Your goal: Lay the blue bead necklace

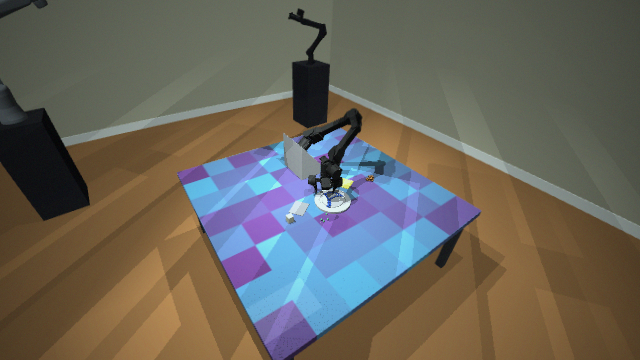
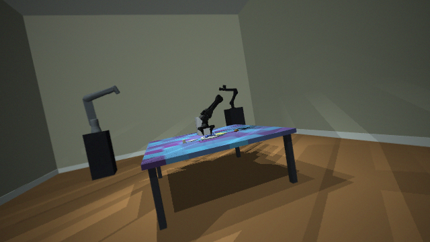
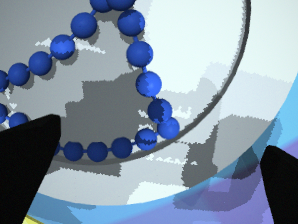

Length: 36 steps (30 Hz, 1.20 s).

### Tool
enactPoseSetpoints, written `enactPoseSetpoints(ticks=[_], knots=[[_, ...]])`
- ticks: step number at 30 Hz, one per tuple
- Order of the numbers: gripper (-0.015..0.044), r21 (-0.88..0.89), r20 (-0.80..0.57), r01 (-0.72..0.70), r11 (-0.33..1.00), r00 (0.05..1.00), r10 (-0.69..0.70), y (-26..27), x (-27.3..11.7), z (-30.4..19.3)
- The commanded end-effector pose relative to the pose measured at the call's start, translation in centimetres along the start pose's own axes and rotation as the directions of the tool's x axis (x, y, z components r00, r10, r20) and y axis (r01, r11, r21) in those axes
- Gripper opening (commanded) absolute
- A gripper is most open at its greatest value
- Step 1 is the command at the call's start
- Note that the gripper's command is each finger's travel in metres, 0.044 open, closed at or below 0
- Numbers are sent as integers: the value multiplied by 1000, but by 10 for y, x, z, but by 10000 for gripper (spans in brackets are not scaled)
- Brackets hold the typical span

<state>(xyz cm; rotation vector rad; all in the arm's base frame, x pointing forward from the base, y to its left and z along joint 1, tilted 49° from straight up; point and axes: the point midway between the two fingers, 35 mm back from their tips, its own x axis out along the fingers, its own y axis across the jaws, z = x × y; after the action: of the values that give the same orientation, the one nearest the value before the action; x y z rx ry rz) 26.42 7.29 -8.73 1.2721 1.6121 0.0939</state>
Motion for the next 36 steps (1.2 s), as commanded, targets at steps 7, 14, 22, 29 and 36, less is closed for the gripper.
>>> enactPoseSetpoints(ticks=[7,14,22,29,36], knots=[[414,-18,-2,-1,1000,1000,1,1,-1,0],[230,-502,-1,-2,865,1000,2,45,-20,-1],[120,-720,-1,-3,694,1000,3,68,-33,-5],[120,-720,-1,-3,694,1000,3,68,-33,-5],[120,-719,-2,-4,694,1000,3,68,-16,-5]])
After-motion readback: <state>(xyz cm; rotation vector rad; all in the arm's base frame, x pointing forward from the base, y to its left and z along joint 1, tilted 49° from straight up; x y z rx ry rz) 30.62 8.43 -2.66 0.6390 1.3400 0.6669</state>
